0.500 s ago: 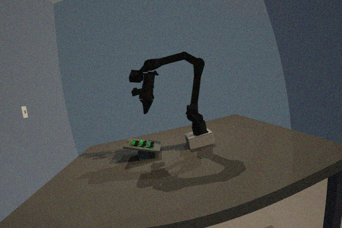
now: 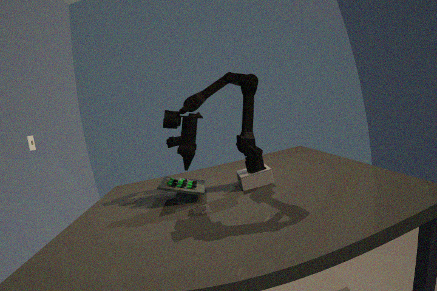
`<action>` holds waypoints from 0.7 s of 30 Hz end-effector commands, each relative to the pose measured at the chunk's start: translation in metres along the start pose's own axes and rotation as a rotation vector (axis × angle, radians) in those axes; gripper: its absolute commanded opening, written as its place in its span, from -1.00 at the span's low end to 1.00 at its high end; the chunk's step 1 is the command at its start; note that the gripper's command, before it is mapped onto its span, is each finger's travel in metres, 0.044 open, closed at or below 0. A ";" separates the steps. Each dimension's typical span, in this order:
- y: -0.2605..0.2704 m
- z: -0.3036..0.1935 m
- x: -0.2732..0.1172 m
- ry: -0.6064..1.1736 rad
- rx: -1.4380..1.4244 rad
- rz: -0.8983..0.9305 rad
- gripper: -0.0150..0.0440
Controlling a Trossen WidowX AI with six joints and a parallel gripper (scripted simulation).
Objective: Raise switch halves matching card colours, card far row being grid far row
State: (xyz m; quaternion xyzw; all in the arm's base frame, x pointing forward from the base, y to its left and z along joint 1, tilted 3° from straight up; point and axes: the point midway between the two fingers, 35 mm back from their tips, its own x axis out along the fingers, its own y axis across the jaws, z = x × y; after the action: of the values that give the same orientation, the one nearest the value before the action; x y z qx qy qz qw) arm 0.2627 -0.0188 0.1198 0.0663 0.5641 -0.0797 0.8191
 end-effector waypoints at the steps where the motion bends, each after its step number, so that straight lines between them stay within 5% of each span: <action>1: 0.001 0.003 0.002 -0.023 0.010 -0.003 -0.49; 5: 0.001 0.003 0.035 -0.047 0.010 -0.003 -0.49; 21: 0.001 0.003 0.055 -0.048 0.010 -0.003 -0.49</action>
State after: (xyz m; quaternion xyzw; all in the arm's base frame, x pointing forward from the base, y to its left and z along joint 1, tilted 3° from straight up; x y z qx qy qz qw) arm 0.2839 -0.0212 0.0738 0.0677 0.5441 -0.0842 0.8321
